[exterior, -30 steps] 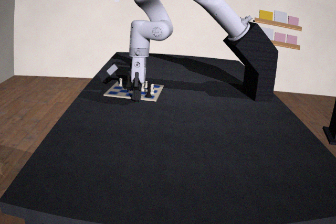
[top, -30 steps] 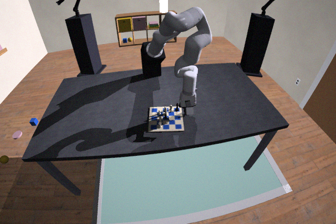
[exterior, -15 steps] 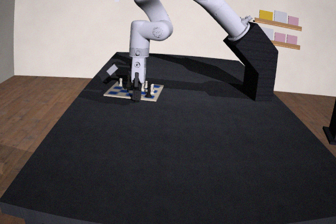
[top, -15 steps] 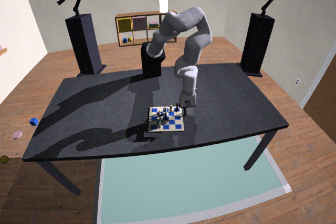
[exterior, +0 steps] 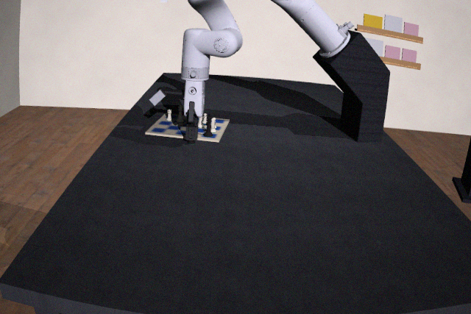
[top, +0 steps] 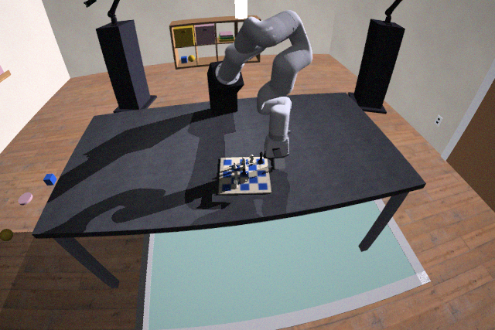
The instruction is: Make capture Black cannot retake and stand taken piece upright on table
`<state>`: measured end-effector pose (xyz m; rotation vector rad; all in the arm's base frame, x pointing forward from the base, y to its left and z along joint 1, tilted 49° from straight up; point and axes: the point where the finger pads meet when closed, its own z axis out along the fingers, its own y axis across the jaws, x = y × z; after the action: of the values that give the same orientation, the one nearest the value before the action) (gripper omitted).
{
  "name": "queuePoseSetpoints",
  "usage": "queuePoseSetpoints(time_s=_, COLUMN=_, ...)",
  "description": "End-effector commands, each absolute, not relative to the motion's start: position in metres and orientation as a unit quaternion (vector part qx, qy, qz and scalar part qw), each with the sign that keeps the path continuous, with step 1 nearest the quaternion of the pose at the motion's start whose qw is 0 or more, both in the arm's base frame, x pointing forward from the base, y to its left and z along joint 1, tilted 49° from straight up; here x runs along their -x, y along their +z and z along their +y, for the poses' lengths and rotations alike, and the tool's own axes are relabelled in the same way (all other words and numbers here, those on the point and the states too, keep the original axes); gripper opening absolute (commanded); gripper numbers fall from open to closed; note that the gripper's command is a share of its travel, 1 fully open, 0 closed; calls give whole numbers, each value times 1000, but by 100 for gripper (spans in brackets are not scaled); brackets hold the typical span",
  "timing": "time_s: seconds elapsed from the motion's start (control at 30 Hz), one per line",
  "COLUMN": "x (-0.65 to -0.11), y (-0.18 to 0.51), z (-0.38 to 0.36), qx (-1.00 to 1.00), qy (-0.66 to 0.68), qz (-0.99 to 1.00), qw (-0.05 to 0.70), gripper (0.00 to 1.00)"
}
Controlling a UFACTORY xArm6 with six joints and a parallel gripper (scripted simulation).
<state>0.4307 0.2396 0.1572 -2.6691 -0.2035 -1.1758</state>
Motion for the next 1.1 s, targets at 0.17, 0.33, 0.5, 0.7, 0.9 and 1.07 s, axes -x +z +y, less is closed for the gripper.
queuePoseSetpoints(time_s=0.17, x=-431, y=158, z=240, qx=907, qy=-400, qz=-69, qw=109, gripper=0)
queuePoseSetpoints(time_s=0.33, x=-431, y=158, z=240, qx=907, qy=-400, qz=-69, qw=109, gripper=7)
queuePoseSetpoints(time_s=0.5, x=-431, y=158, z=240, qx=907, qy=-400, qz=-69, qw=109, gripper=15)
queuePoseSetpoints(time_s=0.7, x=-431, y=158, z=240, qx=907, qy=-400, qz=-69, qw=109, gripper=30)
queuePoseSetpoints(time_s=0.9, x=-431, y=158, z=240, qx=907, qy=-400, qz=-69, qw=109, gripper=37)
queuePoseSetpoints(time_s=1.07, x=-431, y=158, z=240, qx=907, qy=-400, qz=-69, qw=109, gripper=37)
